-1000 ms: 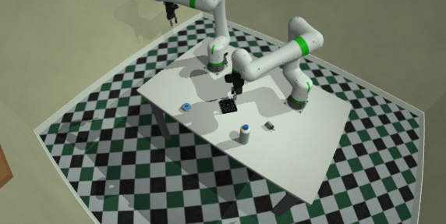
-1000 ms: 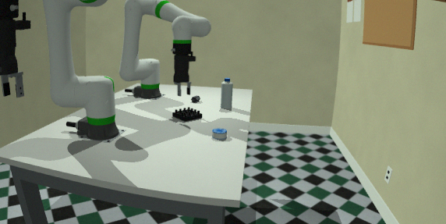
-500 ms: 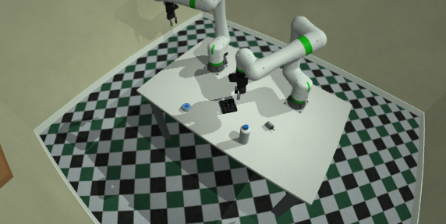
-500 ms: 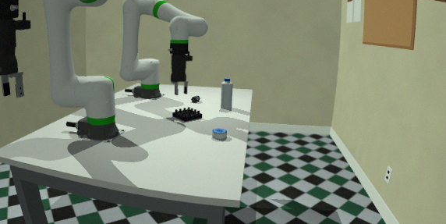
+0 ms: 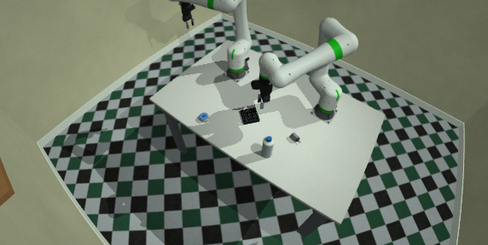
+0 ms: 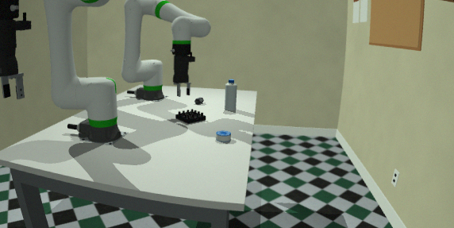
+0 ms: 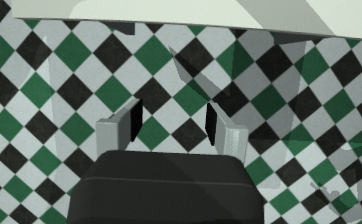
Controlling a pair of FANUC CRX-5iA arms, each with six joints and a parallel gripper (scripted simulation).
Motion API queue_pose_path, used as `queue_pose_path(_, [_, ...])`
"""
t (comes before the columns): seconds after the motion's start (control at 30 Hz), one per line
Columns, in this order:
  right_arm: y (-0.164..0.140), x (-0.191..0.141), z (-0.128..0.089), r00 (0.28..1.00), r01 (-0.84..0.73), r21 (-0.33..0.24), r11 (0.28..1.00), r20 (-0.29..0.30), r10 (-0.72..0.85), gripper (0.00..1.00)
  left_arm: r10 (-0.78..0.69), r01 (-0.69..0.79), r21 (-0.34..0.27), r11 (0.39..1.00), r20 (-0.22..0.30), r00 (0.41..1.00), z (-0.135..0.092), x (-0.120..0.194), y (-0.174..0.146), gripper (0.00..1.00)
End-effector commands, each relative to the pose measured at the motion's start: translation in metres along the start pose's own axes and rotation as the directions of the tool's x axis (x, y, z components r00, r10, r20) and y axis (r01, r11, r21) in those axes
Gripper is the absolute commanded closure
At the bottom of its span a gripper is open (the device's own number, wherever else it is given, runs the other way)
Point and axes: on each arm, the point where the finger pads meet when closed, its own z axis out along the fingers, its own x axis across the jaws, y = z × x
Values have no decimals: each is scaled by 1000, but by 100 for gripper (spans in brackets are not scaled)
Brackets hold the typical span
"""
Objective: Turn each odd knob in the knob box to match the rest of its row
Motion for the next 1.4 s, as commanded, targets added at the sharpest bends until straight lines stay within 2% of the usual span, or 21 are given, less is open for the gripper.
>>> queue_pose_path(0.0, [0, 0, -1, 1000, 0, -2, 1000, 0, 0, 0, 0, 0, 2, 1000, 0, 1000, -1, 0, -1, 0])
queue_pose_path(1.07, [0, 0, -1, 1000, 0, -2, 1000, 0, 0, 0, 2, -2, 2, 1000, 0, 1000, -1, 0, -1, 0])
queue_pose_path(1.37, [0, 0, -1, 1000, 0, -2, 1000, 0, 0, 0, 66, -66, 2, 998, 0, 998, -1, 2, -2, 0])
